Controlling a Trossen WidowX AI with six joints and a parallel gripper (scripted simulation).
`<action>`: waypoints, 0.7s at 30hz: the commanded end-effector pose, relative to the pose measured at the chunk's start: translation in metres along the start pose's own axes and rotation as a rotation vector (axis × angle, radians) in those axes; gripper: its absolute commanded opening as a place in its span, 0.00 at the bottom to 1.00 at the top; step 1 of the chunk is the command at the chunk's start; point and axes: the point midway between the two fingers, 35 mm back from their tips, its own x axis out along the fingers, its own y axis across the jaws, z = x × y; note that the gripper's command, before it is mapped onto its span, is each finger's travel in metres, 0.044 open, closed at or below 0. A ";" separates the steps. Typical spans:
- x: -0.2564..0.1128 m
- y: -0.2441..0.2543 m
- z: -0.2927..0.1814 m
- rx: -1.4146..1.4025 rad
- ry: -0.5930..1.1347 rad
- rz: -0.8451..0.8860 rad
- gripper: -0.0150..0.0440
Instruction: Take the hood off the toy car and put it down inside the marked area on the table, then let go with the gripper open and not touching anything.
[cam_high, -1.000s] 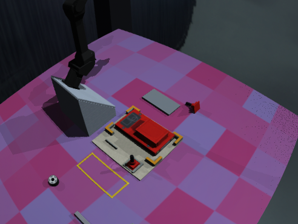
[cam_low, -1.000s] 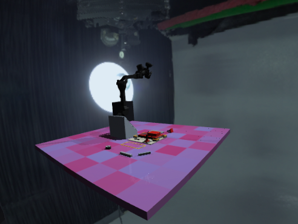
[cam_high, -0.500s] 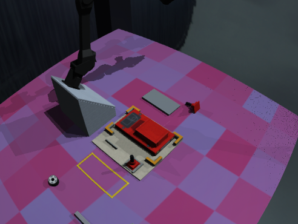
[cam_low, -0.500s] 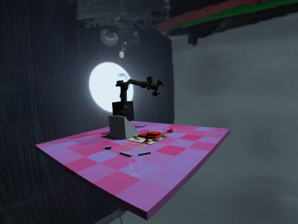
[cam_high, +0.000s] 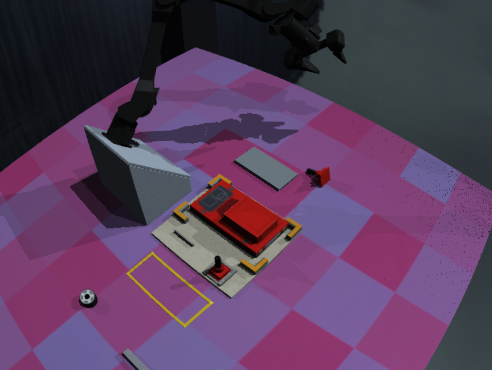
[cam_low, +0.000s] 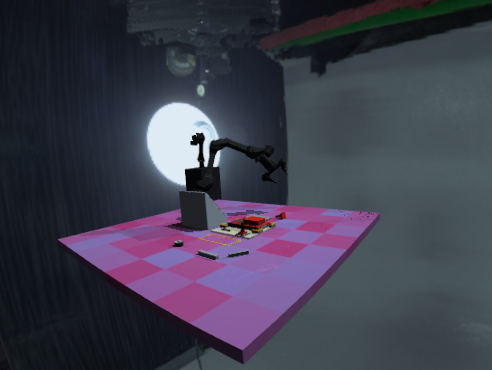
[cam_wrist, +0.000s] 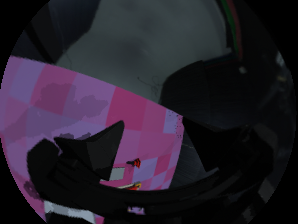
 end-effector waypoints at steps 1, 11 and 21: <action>0.016 0.005 -0.069 0.157 0.161 0.070 1.00; 0.001 0.020 -0.238 0.695 0.557 0.145 1.00; -0.080 0.062 -0.378 1.547 0.861 0.109 1.00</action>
